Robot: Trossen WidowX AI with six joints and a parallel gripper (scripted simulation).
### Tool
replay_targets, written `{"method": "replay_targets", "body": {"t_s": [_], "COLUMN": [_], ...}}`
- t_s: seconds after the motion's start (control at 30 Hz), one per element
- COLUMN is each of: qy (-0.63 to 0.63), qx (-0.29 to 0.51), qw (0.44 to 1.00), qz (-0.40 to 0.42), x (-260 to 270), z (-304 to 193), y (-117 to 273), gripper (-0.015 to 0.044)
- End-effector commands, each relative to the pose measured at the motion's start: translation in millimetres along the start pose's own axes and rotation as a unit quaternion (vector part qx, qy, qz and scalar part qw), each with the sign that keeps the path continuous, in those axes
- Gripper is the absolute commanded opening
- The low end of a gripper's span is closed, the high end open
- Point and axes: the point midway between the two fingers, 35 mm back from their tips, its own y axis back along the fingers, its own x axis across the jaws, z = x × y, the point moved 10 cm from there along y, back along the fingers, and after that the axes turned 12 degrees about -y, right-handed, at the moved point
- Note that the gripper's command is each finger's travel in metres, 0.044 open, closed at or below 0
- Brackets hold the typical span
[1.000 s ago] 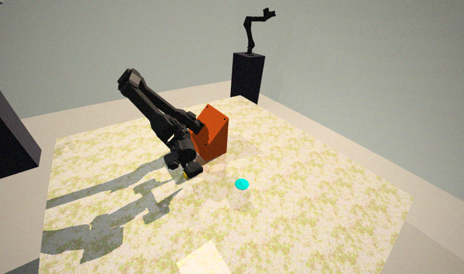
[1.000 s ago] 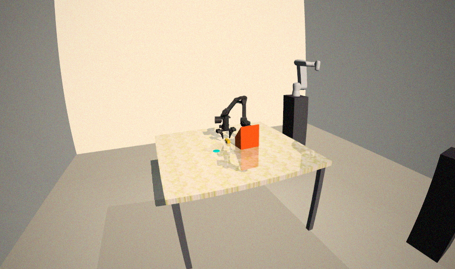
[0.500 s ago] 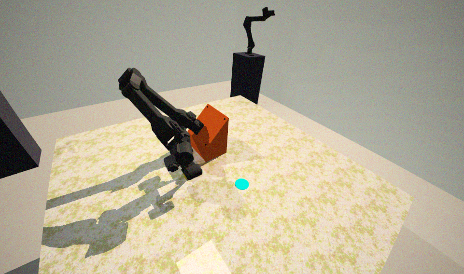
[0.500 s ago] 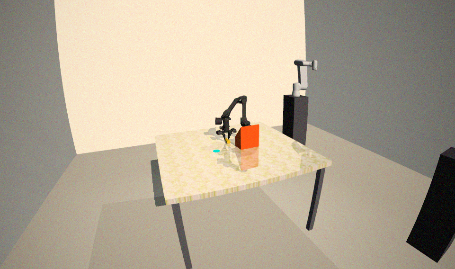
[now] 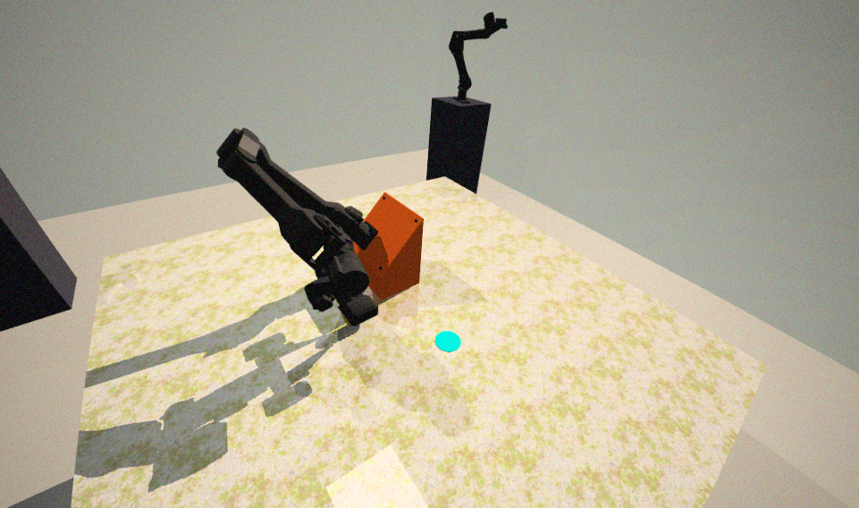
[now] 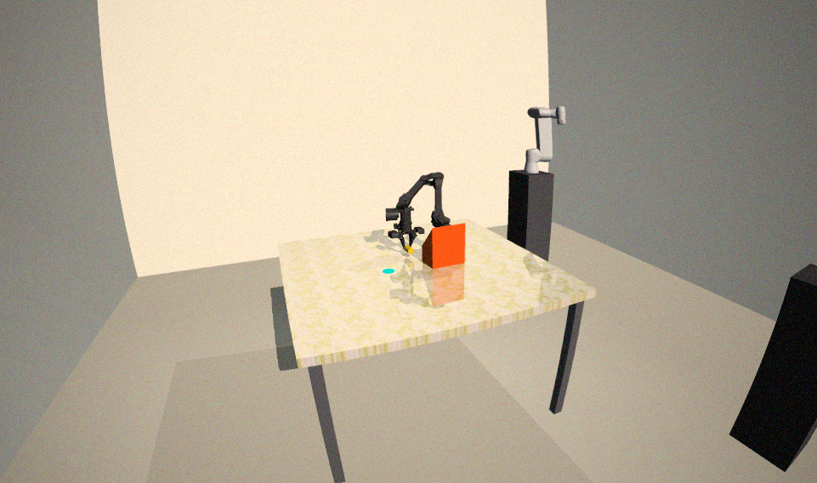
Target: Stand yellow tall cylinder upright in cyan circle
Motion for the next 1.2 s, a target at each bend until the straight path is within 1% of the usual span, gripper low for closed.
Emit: {"method": "replay_targets", "body": {"t_s": [0.0, 0.73, 0.9, 1.17], "qy": [-0.004, -0.002, 0.000, 0.107], "qx": [0.001, -0.007, -0.009, -0.007], "qw": [1.000, 1.000, 1.000, 0.994], "qz": [0.002, 0.003, 0.004, 0.003], "x": [3.2, -2.6, -3.2, 11.3], "z": [-0.4, 1.4, 2.0, -7.1], "y": [14.1, 81.4, 86.0, 90.9], "gripper": [0.0105, 0.0105, 0.0105, 0.0105]}}
